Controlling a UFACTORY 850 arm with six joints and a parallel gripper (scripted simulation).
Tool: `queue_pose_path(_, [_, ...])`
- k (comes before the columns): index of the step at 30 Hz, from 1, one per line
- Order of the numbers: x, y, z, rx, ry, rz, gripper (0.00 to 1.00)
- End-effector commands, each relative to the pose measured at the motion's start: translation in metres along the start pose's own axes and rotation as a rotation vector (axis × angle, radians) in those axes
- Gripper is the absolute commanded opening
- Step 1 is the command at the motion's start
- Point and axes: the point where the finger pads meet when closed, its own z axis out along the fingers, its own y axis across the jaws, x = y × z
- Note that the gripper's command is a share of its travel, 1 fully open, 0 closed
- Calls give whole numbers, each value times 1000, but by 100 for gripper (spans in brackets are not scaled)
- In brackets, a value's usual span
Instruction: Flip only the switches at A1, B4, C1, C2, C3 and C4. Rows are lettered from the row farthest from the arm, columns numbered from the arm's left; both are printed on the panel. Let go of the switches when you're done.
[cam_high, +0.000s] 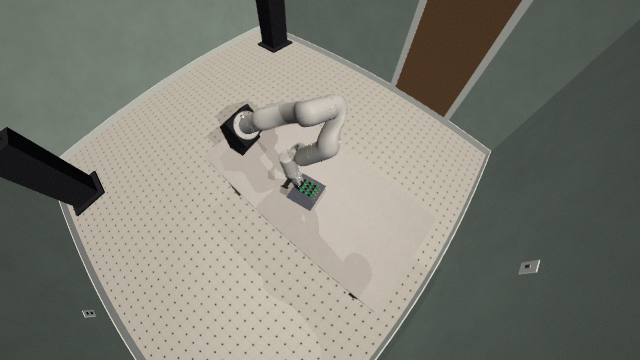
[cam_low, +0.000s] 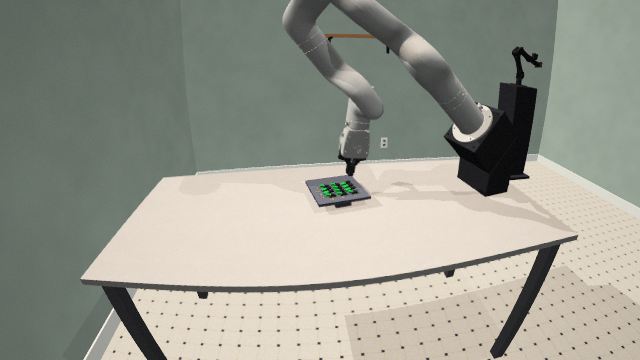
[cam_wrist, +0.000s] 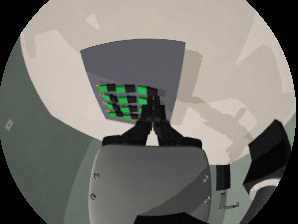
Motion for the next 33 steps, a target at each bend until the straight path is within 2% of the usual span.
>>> queue_pose_path(1, [0,0,0,0,0,0,0])
queue_pose_path(14, [0,0,1,0,0,0,0])
queue_pose_path(25, [0,0,21,0,0,0,0])
queue_pose_path(33, [0,0,23,0,0,0,0])
